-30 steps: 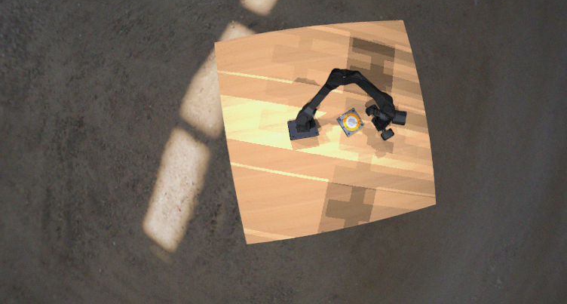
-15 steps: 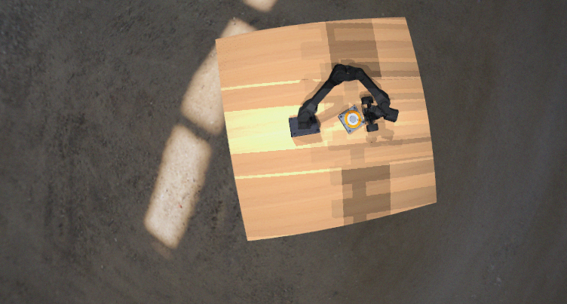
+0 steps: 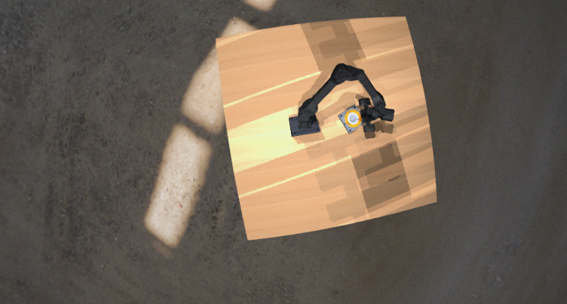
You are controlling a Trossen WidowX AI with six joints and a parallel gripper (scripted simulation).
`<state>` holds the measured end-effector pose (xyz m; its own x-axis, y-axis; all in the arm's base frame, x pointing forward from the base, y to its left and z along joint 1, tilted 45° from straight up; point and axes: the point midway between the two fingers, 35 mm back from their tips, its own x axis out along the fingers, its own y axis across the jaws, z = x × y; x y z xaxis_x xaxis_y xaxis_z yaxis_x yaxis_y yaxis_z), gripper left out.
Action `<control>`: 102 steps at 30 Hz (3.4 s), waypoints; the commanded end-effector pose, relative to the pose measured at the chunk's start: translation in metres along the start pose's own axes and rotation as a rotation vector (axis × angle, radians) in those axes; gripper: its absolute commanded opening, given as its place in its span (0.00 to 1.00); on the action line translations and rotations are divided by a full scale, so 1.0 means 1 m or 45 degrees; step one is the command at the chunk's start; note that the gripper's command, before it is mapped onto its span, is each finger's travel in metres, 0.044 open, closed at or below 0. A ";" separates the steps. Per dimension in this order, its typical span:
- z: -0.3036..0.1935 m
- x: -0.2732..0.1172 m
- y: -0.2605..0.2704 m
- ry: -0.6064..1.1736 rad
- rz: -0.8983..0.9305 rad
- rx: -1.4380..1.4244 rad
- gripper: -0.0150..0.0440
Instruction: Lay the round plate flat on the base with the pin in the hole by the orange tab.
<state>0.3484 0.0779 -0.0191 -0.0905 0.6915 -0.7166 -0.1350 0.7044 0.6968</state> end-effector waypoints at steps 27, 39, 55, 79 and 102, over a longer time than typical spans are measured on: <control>-0.014 0.002 -0.033 0.002 0.006 0.006 0.25; -0.018 0.002 -0.038 0.002 0.006 0.006 0.25; -0.026 0.002 -0.045 0.003 0.005 0.007 0.25; -0.041 0.000 -0.053 0.003 0.004 0.007 0.25; -0.057 -0.001 -0.055 0.004 0.004 0.008 0.25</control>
<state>0.3074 0.0284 -0.0559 -0.0799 0.6942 -0.7153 -0.1359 0.7033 0.6977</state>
